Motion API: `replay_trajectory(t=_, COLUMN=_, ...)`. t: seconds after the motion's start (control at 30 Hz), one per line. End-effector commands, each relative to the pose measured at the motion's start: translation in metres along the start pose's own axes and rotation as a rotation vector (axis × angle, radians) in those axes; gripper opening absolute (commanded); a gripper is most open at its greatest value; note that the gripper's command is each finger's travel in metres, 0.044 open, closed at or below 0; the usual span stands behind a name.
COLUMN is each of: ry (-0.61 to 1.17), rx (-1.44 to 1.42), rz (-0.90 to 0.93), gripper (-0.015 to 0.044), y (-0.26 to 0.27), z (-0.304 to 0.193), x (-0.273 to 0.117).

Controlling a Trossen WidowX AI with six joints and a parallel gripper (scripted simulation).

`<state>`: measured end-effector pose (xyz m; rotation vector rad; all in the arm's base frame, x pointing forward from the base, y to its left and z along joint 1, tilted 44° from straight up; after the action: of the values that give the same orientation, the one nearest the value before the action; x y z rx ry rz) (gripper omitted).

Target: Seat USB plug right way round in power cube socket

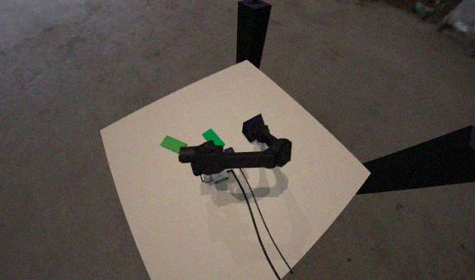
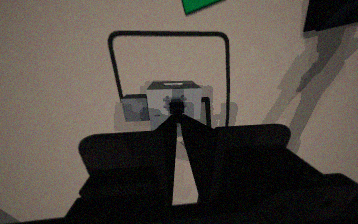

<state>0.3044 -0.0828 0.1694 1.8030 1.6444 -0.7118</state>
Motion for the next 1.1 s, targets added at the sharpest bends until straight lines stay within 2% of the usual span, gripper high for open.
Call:
replay_trajectory(t=0.0, ry=0.002, rx=0.004, rz=0.002, gripper=0.0, y=0.0001, z=-0.0005, x=0.0008)
replay_trajectory(t=1.07, ry=0.003, rx=0.005, rz=0.002, gripper=0.0, y=0.0013, z=-0.0043, x=0.0046)
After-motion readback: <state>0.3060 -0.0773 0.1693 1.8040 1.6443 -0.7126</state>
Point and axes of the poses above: the point midway between the two fingers, 35 mm back from their tips, its own x axis out along the fingers, its own y axis across the jaws, z = x × y, the point moved 4 cm from there along -x, back along the fingers, and after that the axes turned 15 degrees about -x, right-handed, at the moved point
